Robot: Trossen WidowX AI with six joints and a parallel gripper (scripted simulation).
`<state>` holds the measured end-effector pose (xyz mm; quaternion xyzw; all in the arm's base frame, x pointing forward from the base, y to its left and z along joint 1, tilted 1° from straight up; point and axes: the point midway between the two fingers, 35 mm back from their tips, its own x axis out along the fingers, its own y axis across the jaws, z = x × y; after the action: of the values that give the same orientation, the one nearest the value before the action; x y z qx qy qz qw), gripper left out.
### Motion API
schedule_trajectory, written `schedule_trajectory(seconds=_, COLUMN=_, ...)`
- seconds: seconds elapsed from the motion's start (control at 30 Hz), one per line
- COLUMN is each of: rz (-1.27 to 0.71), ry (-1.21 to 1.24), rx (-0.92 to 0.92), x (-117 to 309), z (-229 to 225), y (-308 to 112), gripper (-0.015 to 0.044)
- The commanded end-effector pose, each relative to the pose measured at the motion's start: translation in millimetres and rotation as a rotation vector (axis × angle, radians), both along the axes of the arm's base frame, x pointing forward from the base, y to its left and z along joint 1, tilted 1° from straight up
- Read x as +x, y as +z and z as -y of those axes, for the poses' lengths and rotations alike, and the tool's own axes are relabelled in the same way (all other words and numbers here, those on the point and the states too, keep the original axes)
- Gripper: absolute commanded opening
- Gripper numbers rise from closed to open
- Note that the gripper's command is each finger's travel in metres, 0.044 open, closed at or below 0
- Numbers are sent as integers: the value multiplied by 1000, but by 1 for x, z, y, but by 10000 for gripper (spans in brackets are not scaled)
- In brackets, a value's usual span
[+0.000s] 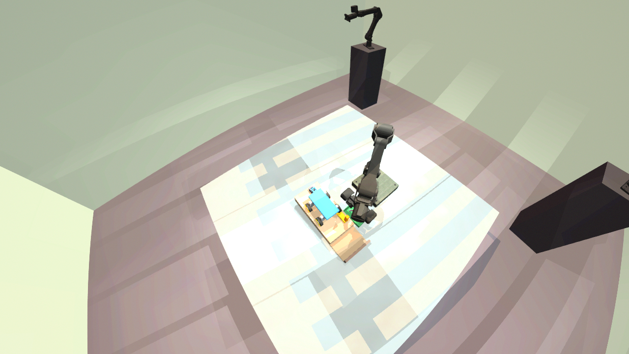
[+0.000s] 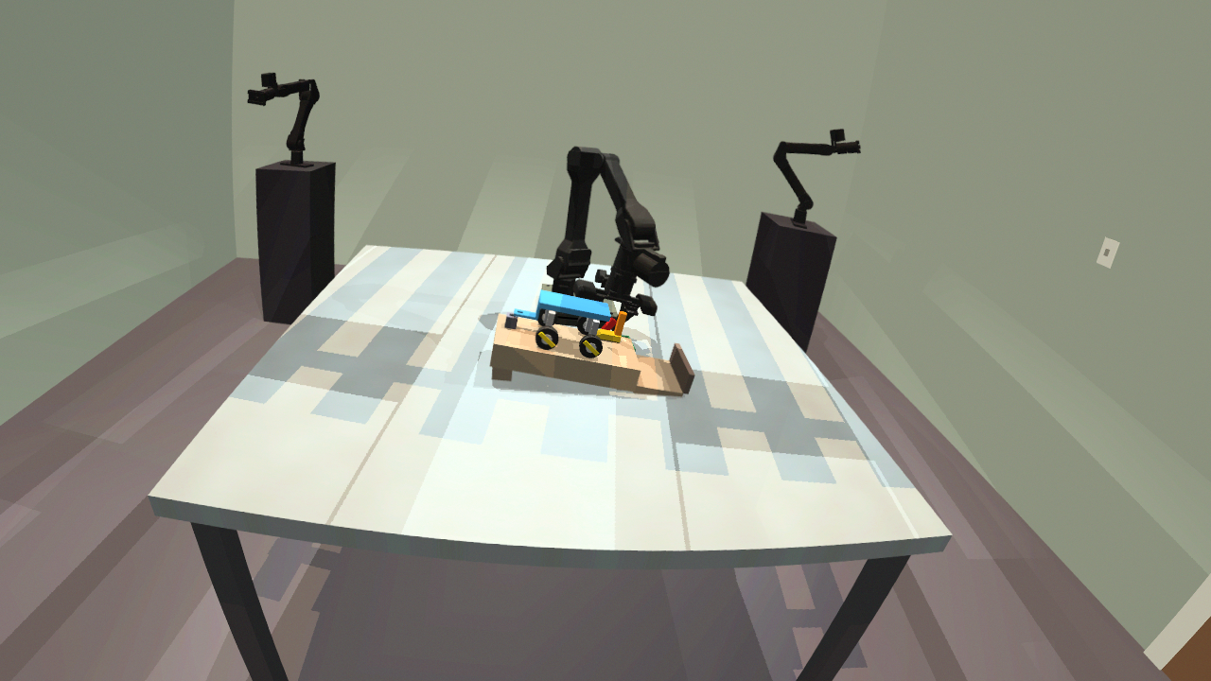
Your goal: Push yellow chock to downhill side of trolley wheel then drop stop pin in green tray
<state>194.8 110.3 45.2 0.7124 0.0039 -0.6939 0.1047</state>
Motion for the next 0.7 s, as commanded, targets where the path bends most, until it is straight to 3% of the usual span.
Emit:
schedule_trajectory(seconds=0.0, rz=1, ry=-3, rx=1, x=0, z=-3, y=-1, gripper=190)
schedule_trajectory(seconds=0.67, rz=1, ry=-3, rx=1, x=-1, z=-12, y=-8, gripper=190)
